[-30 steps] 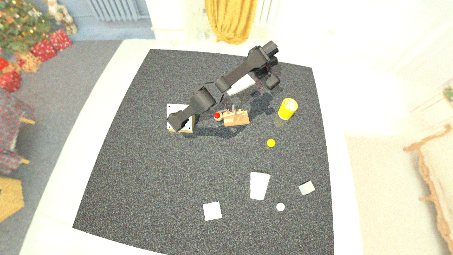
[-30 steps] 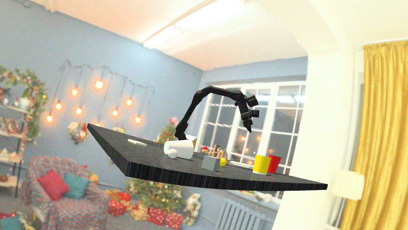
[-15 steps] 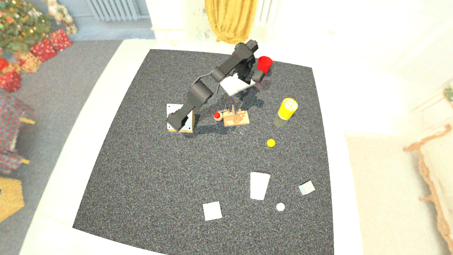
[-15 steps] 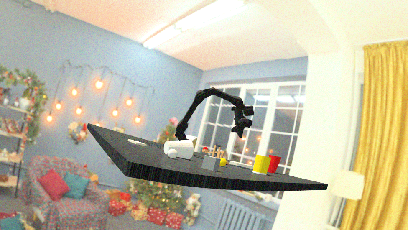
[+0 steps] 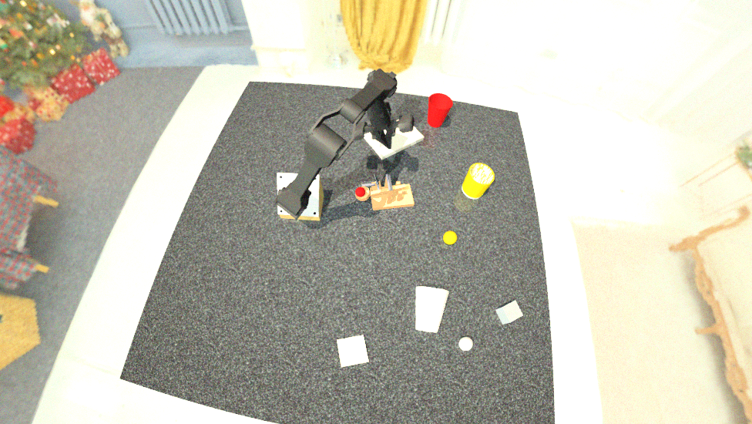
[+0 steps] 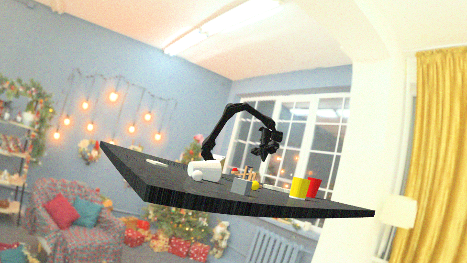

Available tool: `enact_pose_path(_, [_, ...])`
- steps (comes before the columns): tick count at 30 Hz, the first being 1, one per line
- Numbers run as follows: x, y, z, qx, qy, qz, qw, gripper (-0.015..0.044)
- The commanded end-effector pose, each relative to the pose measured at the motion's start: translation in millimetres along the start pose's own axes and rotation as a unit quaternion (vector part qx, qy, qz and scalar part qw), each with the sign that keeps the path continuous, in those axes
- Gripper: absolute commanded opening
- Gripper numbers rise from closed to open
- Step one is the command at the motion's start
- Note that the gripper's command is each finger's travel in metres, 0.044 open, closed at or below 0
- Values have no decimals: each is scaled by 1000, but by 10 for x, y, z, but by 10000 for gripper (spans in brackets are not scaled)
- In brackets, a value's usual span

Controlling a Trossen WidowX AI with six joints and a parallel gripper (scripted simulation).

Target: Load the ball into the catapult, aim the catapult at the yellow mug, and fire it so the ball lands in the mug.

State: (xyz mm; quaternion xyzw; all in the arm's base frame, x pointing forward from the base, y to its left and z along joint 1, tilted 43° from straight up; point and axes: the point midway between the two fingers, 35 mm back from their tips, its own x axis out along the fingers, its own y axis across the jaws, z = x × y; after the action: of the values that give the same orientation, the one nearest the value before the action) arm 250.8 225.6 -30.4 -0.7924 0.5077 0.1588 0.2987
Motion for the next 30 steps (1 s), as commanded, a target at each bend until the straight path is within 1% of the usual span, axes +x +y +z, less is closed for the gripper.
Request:
enact_pose_path(1, [32, 206, -74, -76, 36, -5, 996, 0])
enact_pose_path(11, [52, 579, -286, -230, 111, -11, 967, 0])
enact_pose_path(22, [41, 873, -575, -386, 199, -15, 901, 0])
enact_pose_path(24, [37, 900, -612, -404, 209, -15, 891, 0])
enact_pose_path(30, [37, 904, -616, -406, 211, -15, 889, 0])
